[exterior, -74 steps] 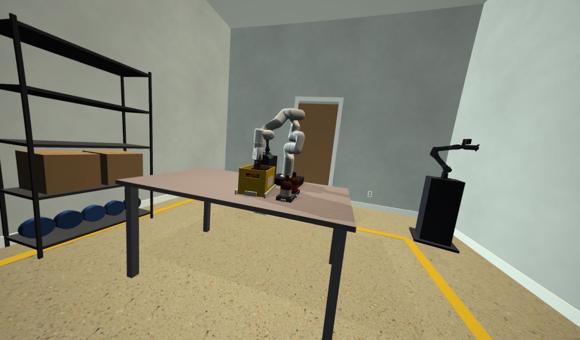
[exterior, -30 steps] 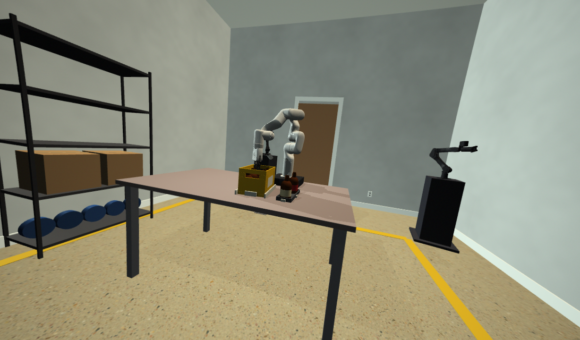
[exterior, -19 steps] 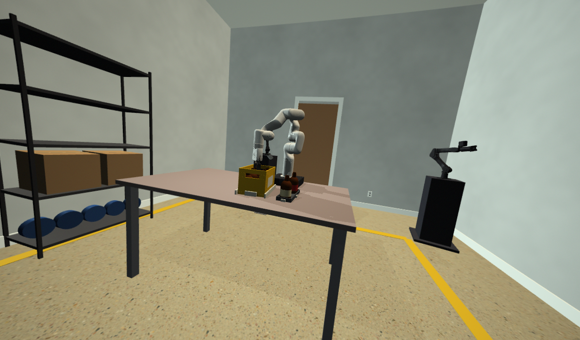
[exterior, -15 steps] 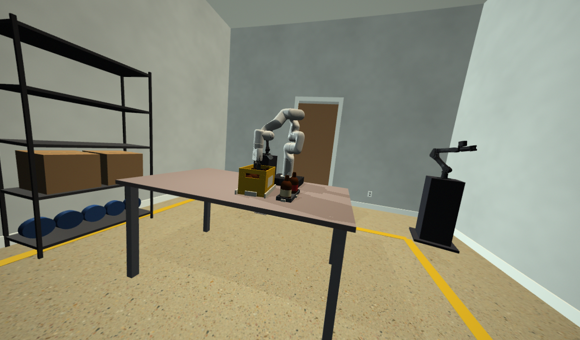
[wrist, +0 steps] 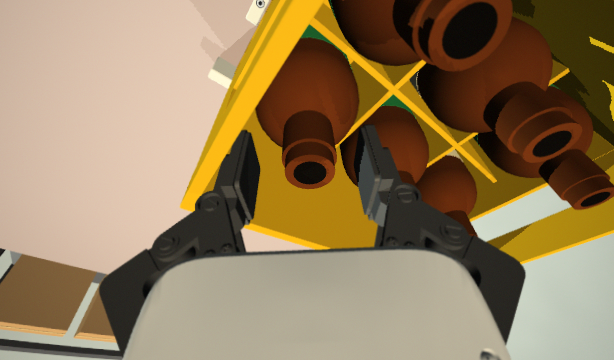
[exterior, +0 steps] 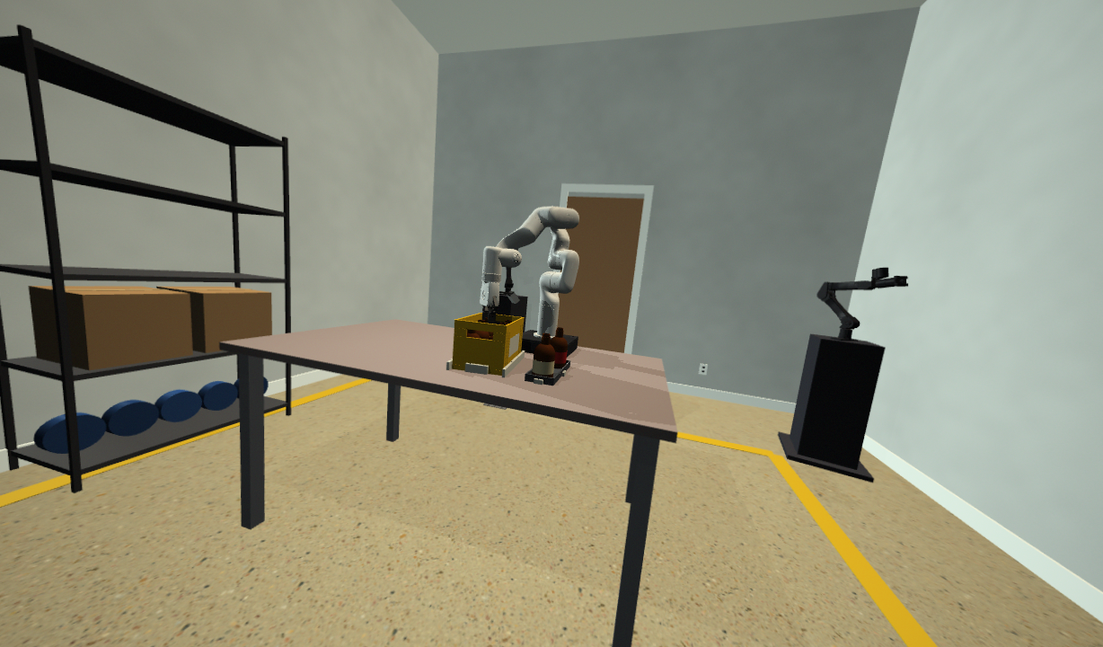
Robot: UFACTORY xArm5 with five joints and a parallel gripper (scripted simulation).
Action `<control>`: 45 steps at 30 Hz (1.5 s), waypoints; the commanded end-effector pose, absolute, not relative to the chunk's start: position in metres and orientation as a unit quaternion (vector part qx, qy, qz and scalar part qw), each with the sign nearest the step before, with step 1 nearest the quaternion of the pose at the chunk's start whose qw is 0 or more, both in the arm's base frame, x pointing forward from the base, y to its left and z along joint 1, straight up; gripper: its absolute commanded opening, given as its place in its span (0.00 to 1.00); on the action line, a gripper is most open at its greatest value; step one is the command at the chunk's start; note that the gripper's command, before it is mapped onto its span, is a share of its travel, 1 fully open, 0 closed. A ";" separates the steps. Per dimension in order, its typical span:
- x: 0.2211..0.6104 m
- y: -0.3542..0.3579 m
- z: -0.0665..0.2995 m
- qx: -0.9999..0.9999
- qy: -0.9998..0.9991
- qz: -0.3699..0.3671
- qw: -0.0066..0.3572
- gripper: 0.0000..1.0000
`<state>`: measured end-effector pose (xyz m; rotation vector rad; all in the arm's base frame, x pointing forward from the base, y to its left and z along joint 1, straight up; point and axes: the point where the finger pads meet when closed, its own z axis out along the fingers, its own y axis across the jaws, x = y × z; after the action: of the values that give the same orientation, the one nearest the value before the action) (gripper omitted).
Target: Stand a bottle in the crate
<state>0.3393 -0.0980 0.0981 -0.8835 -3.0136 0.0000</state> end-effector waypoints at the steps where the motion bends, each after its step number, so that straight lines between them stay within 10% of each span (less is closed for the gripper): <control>1: 0.340 -0.098 0.099 -0.281 -0.960 0.000 -0.001 0.65; 45: 0.340 -0.098 0.134 -0.281 -0.960 0.000 -0.001 0.65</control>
<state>0.3395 -0.0981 0.1276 -0.8837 -3.0145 0.0000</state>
